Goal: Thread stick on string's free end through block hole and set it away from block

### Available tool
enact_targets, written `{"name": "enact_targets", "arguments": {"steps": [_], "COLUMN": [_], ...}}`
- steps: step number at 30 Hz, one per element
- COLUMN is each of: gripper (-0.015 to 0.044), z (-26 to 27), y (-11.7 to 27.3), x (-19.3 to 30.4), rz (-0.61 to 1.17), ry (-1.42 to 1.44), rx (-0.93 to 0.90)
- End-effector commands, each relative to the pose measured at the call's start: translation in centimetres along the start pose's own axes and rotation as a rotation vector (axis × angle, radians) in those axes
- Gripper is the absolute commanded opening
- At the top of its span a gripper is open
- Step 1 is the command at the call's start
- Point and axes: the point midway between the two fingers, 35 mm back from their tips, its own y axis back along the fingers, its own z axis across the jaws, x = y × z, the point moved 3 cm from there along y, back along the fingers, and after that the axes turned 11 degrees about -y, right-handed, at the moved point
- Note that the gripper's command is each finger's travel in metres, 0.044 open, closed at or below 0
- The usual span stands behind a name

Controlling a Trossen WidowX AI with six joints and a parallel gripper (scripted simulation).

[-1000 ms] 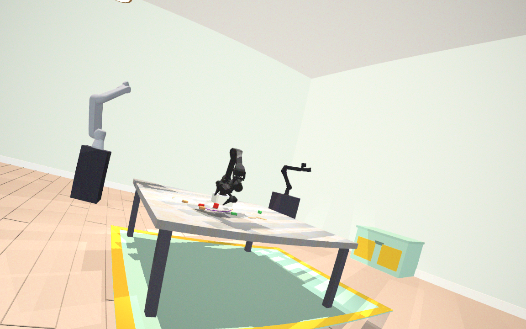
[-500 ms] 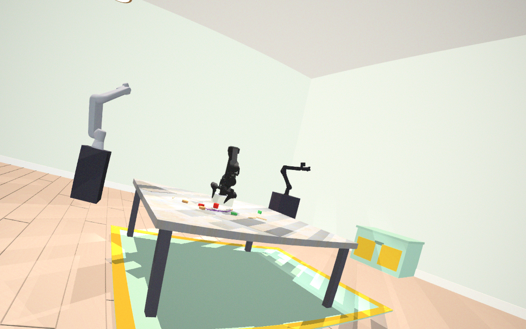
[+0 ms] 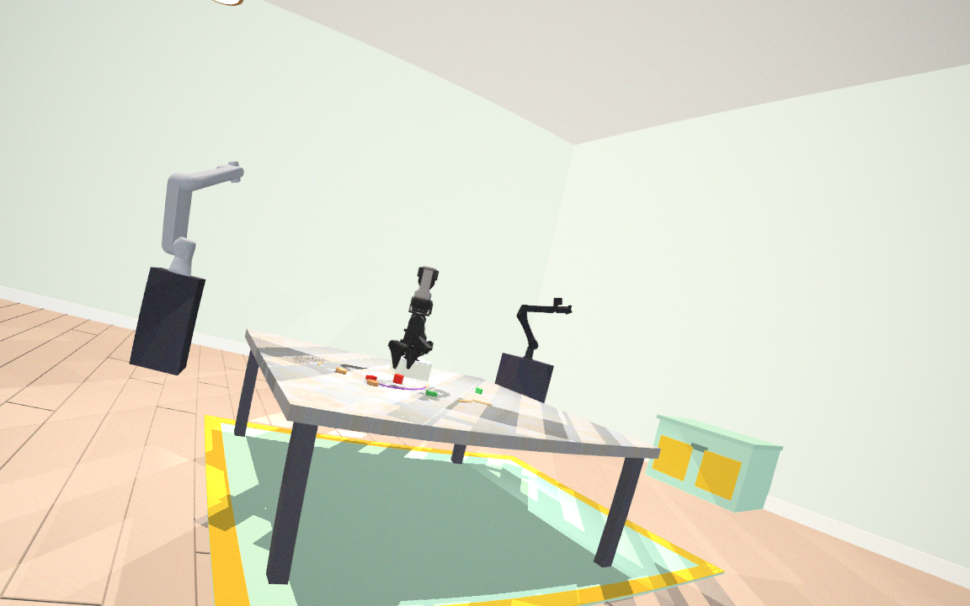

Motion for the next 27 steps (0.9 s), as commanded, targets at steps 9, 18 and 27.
{"name": "enact_targets", "arguments": {"steps": [9, 18, 27], "gripper": [0.044, 0.044, 0.0237], "z": [0.14, 0.07, 0.01], "y": [0.49, 0.49, 0.49], "x": [1.06, 1.05, 1.03], "rz": [-0.118, -0.118, -0.113], "ry": [0.439, 0.439, 0.435], "rx": [0.029, 0.029, 0.03]}}
